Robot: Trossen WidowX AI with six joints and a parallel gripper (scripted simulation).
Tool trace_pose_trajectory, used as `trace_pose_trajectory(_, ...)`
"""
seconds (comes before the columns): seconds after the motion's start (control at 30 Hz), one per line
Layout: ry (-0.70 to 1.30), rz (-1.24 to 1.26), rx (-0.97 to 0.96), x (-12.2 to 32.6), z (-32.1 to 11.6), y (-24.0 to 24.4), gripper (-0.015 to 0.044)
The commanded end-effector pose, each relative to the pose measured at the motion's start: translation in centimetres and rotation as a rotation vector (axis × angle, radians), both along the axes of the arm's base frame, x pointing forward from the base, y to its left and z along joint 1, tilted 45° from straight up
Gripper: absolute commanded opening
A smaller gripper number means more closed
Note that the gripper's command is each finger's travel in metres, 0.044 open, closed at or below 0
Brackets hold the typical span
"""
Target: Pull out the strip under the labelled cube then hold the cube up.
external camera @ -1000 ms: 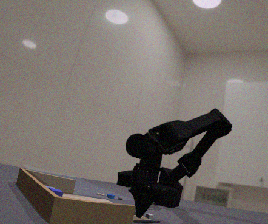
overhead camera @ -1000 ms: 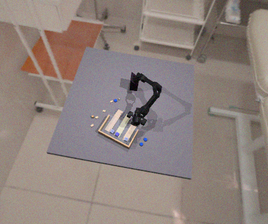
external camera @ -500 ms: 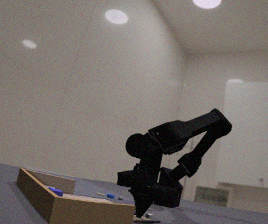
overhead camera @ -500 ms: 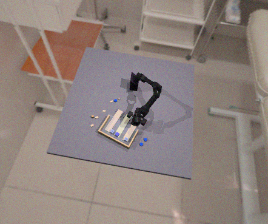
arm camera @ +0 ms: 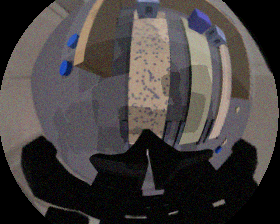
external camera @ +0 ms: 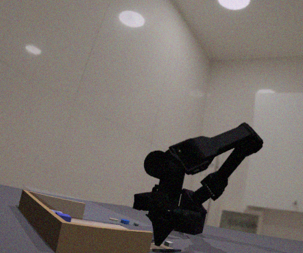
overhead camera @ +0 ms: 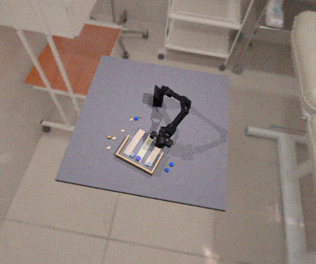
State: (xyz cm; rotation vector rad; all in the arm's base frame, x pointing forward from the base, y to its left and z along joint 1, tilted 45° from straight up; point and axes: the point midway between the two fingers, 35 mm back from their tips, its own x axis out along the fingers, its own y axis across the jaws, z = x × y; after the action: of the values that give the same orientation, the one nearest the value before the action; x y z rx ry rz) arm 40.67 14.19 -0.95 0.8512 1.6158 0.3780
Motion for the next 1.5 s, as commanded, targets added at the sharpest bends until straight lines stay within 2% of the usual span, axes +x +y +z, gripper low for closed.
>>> trace_pose_trajectory(0.0,0.012,0.007,0.001,-1.0,0.0,0.5,0.0000)
trace_pose_trajectory(1.47,0.017,0.007,0.002,-7.4,1.3,1.9,0.0000)
